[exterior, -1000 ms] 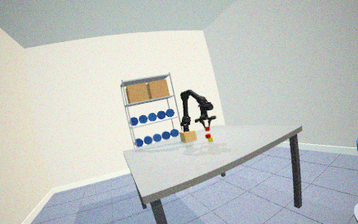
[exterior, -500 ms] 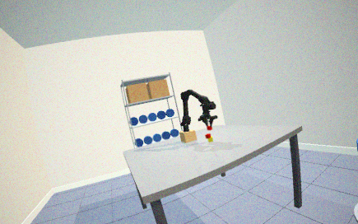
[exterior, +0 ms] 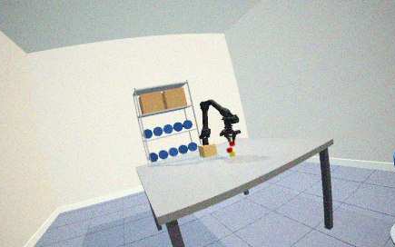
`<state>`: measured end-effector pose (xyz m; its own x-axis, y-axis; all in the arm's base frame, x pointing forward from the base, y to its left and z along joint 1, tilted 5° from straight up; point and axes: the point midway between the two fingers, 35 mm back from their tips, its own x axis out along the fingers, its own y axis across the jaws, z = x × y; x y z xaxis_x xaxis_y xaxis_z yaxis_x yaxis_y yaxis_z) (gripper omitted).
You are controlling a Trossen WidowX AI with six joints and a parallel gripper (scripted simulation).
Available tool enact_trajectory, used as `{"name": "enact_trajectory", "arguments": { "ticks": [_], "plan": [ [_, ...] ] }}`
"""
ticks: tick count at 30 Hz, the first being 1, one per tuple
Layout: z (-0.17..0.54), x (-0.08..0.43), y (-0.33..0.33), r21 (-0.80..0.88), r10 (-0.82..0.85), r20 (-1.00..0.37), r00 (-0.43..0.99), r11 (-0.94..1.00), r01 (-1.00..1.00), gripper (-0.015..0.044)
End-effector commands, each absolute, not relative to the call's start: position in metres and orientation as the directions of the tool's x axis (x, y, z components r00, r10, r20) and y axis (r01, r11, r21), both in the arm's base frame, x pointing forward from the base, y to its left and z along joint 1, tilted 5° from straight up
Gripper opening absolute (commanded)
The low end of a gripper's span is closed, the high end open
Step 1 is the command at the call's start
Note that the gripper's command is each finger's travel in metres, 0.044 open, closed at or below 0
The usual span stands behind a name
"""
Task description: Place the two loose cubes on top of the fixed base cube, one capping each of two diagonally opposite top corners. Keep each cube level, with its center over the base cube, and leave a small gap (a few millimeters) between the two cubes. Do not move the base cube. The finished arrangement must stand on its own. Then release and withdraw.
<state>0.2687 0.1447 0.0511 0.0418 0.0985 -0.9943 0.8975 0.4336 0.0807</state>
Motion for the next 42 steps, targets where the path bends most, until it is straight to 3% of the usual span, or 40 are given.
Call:
{"name": "enact_trajectory", "arguments": {
  "ticks": [1, 42],
  "plan": [
    [0.043, 0.266, 0.144, 0.067, 0.089, -0.996, 0.031, 0.429, 0.901, 0.0105],
    [0.013, 0.269, 0.148, 0.067, 0.09, -0.995, 0.031, 0.438, 0.896, 0.0105]
  ]
}}
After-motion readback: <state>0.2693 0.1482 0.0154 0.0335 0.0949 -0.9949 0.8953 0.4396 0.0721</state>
